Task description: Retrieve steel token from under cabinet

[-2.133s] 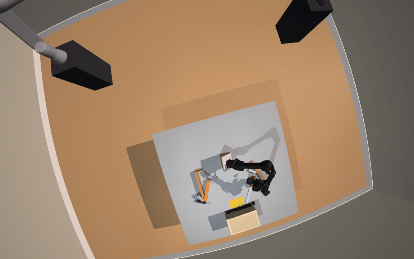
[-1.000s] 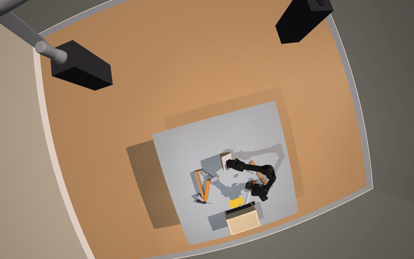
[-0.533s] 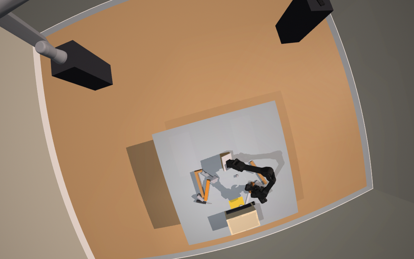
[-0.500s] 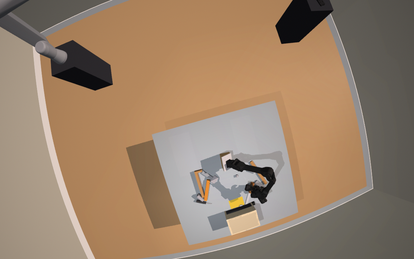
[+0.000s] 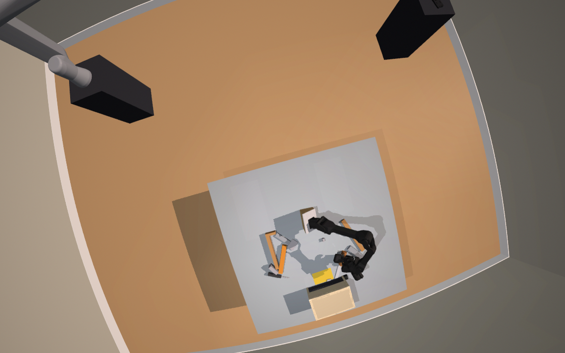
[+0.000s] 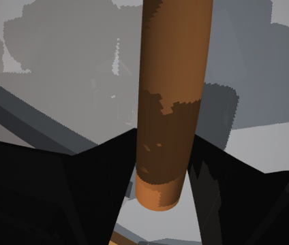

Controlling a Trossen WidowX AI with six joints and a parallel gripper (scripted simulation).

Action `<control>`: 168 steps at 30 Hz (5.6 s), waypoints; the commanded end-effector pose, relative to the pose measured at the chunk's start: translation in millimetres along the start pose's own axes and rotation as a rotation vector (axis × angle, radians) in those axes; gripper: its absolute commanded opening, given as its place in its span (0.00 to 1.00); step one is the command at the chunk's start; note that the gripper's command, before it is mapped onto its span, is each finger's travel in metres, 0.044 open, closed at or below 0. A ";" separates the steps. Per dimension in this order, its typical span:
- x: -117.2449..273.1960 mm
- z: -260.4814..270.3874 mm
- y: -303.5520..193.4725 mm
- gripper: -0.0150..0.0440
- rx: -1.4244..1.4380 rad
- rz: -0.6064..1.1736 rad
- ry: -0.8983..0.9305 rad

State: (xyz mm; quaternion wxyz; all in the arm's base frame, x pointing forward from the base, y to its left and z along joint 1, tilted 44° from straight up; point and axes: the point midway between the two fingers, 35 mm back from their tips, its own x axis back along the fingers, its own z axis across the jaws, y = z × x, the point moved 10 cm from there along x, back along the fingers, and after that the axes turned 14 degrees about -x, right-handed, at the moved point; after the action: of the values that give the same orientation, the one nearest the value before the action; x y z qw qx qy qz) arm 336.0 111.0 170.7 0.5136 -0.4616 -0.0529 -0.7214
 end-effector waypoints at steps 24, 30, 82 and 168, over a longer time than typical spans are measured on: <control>-1.3 -17.1 17.0 0.25 0.004 0.001 0.001; -1.4 -23.8 18.7 0.25 0.004 0.001 0.000; -2.0 -75.5 31.8 0.25 0.003 0.001 -0.003; 0.4 -87.0 -50.7 0.25 0.006 0.003 -0.002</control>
State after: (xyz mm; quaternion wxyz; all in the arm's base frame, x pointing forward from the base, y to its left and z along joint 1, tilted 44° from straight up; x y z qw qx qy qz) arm 246.1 86.2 140.9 0.5168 -0.4592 -0.0573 -0.7202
